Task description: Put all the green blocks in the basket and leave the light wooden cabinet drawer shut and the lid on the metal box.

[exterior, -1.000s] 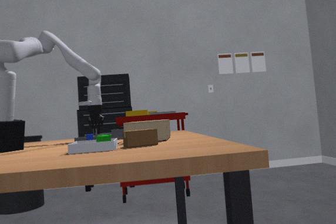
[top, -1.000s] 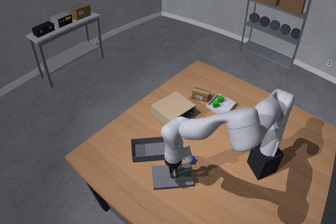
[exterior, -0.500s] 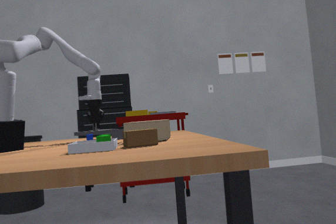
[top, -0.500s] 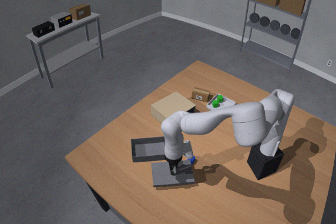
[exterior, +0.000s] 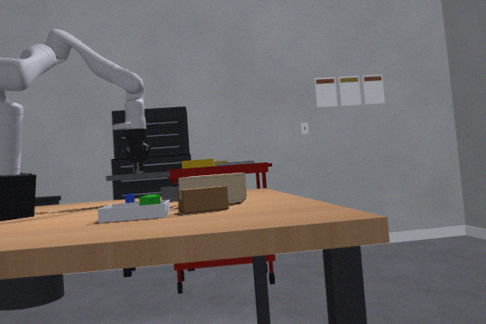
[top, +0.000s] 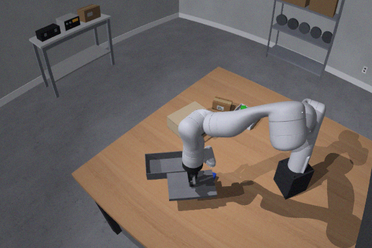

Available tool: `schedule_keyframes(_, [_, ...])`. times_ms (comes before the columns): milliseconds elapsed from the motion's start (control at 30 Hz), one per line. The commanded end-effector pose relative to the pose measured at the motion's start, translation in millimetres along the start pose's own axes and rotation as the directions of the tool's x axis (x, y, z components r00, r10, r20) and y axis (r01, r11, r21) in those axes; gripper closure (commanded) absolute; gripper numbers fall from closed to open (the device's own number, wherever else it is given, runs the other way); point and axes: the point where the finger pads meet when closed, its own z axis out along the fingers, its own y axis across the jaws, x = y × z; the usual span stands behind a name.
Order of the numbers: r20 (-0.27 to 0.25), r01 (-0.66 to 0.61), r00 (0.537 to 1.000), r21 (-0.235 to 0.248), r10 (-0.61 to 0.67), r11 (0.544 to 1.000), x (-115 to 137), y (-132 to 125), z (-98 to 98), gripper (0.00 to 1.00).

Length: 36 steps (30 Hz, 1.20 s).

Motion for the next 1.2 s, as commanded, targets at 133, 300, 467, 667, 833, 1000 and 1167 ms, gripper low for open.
schedule_keyframes(133, [0.001, 0.0, 1.0, 0.0, 0.0, 1.0, -0.6, 0.2, -30.7, 0.9])
schedule_keyframes(300, [0.001, 0.0, 1.0, 0.0, 0.0, 1.0, -0.5, 0.2, -46.8, 0.9])
schedule_keyframes(467, [0.001, 0.0, 1.0, 0.0, 0.0, 1.0, -0.5, 0.2, -53.6, 0.9])
schedule_keyframes(667, [0.001, 0.0, 1.0, 0.0, 0.0, 1.0, -0.5, 0.2, -61.0, 0.9])
schedule_keyframes(833, [0.001, 0.0, 1.0, 0.0, 0.0, 1.0, -0.5, 0.2, -62.2, 0.9])
schedule_keyframes(1000, [0.001, 0.0, 1.0, 0.0, 0.0, 1.0, -0.6, 0.1, -62.2, 0.9])
schedule_keyframes(1167, [0.003, 0.004, 1.0, -0.003, -0.004, 1.0, -17.9, -17.5, -62.4, 0.9])
